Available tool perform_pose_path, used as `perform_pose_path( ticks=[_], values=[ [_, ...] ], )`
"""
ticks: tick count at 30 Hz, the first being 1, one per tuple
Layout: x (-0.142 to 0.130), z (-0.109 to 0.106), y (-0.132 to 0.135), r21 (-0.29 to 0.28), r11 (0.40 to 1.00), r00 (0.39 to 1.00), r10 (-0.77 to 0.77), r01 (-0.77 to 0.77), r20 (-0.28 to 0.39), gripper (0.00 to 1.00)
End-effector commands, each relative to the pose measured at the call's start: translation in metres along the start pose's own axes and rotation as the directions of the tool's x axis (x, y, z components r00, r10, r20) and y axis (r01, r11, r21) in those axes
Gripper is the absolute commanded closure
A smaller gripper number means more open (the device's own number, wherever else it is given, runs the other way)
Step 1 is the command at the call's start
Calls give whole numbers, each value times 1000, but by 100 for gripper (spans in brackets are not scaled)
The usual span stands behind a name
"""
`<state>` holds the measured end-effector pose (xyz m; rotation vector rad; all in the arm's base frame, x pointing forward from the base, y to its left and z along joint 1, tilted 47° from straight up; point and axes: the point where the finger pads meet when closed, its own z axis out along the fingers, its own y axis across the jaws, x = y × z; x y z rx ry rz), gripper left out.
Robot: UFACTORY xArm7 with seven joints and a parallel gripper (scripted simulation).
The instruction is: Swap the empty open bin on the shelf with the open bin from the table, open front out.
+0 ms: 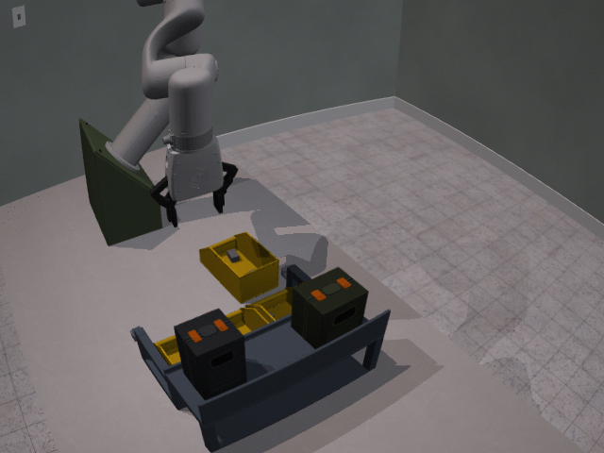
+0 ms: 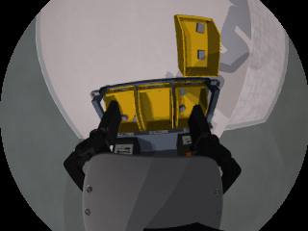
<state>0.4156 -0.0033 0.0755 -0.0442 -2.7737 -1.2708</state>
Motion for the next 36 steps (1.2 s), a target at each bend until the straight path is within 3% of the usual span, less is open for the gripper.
perform_pose_path(
  ticks=[1,36],
  values=[
    [-4,-3,-2,10,1000,999,-29,29,15,0],
    [-13,-7,-7,36,993,993,-113,112,44,0]
  ],
)
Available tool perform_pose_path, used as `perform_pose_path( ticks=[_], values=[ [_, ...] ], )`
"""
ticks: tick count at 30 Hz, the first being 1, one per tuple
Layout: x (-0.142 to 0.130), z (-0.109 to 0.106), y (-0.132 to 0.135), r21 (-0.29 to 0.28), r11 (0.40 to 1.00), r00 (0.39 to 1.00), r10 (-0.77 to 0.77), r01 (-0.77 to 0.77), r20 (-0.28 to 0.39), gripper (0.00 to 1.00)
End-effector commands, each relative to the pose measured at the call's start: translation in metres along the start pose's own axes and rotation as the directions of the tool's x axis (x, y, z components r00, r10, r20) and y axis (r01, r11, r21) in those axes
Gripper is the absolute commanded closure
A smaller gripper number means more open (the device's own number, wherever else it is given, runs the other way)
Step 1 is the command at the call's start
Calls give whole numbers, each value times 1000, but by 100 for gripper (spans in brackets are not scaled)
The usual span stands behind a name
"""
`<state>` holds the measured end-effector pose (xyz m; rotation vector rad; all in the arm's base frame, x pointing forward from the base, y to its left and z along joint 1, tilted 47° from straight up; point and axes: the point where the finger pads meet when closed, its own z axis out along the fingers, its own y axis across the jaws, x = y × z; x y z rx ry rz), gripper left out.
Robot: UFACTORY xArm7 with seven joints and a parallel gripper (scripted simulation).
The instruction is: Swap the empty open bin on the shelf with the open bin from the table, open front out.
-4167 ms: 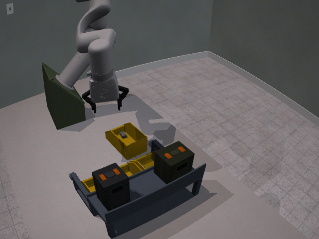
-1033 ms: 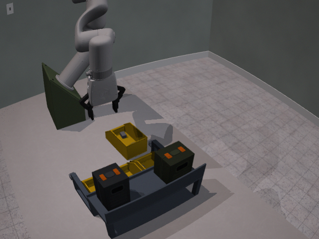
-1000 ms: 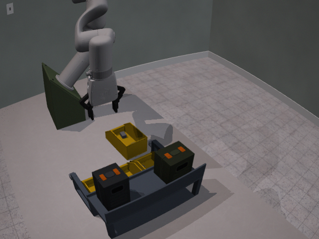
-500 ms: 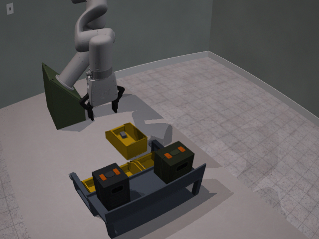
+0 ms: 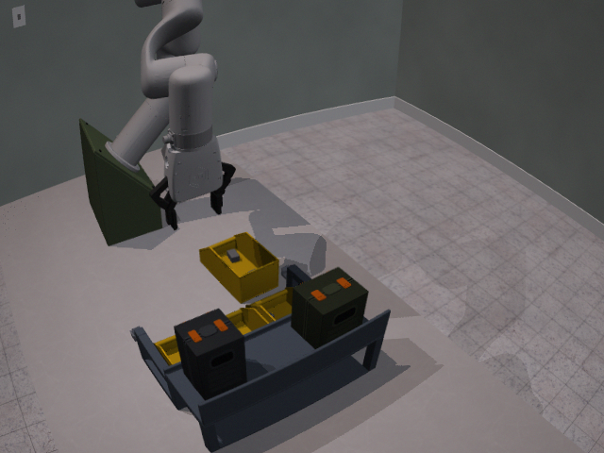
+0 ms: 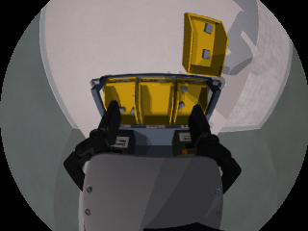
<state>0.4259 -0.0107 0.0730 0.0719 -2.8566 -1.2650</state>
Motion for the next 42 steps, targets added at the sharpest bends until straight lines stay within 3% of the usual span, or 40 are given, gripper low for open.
perform_pose_path(
  ticks=[1,42],
  values=[
    [-3,-2,-2,6,1000,1000,-15,15,9,0],
    [-6,-4,-4,16,999,999,-45,45,20,0]
  ],
)
